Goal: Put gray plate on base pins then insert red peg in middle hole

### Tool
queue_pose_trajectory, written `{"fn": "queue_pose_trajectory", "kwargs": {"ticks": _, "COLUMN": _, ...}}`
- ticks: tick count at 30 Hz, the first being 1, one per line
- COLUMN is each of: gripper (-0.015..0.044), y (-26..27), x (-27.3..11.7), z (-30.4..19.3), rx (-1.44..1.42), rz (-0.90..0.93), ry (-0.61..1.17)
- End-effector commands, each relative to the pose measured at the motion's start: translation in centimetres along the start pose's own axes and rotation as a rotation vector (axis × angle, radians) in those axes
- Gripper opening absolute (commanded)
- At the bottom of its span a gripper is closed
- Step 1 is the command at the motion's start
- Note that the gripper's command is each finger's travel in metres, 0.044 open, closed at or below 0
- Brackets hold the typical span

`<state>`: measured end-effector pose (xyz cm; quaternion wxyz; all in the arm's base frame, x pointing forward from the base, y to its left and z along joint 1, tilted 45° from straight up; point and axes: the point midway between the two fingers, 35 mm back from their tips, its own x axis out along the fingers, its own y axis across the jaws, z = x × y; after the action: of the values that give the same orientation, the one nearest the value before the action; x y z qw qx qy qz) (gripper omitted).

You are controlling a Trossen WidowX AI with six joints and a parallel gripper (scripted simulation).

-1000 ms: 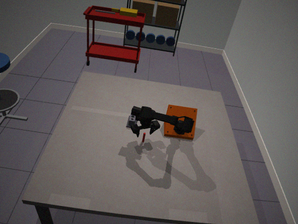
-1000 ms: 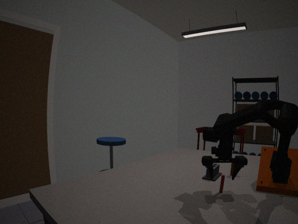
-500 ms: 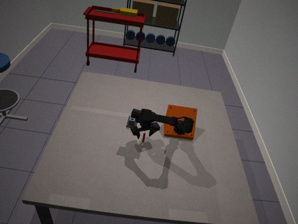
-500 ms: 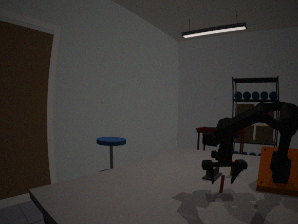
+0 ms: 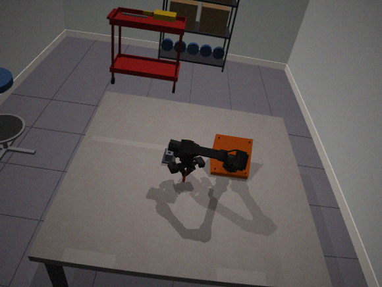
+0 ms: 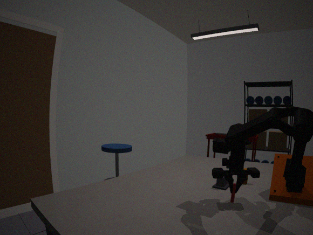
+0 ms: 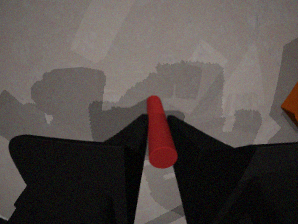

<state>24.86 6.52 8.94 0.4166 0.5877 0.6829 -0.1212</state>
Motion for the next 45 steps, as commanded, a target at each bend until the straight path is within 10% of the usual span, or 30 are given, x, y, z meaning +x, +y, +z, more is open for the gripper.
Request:
{"fn": "queue_pose_trajectory", "kwargs": {"ticks": 1, "gripper": 0.0006, "y": 0.0, "x": 0.0, "z": 0.0, "rx": 0.003, "rz": 0.003, "ry": 0.003}}
{"fn": "queue_pose_trajectory", "kwargs": {"ticks": 45, "gripper": 0.0000, "y": 1.5, "x": -7.4, "z": 4.3, "rx": 0.006, "rz": 0.000, "ry": -0.010}}
